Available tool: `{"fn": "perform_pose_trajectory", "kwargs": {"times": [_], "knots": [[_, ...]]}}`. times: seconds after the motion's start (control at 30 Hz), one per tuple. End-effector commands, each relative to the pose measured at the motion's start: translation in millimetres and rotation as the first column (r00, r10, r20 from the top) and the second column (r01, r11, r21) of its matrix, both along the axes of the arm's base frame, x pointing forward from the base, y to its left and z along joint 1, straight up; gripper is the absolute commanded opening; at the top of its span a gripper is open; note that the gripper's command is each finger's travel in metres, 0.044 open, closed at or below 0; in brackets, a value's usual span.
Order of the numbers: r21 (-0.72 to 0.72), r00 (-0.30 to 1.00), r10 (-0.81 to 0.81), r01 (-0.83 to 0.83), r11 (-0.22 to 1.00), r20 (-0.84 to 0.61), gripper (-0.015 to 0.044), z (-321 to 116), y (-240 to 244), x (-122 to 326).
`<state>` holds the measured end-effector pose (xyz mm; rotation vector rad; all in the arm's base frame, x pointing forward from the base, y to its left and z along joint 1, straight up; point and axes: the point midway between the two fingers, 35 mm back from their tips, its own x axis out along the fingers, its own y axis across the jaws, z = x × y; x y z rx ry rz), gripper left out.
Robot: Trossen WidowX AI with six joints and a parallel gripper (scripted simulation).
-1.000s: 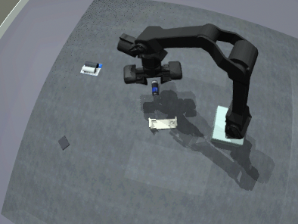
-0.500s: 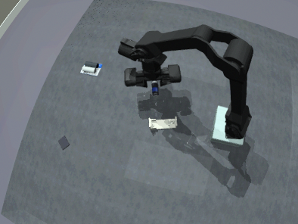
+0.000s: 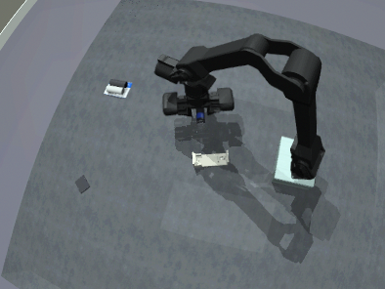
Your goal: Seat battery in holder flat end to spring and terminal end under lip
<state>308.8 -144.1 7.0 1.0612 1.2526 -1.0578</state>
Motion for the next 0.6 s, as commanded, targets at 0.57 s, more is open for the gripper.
{"fn": "perform_pose_trajectory", "kwargs": {"times": [0.57], "knots": [[0.007,1.000,-0.002,0.002,1.000,-0.007,0.0073,30.6,1.5,-1.7]]}}
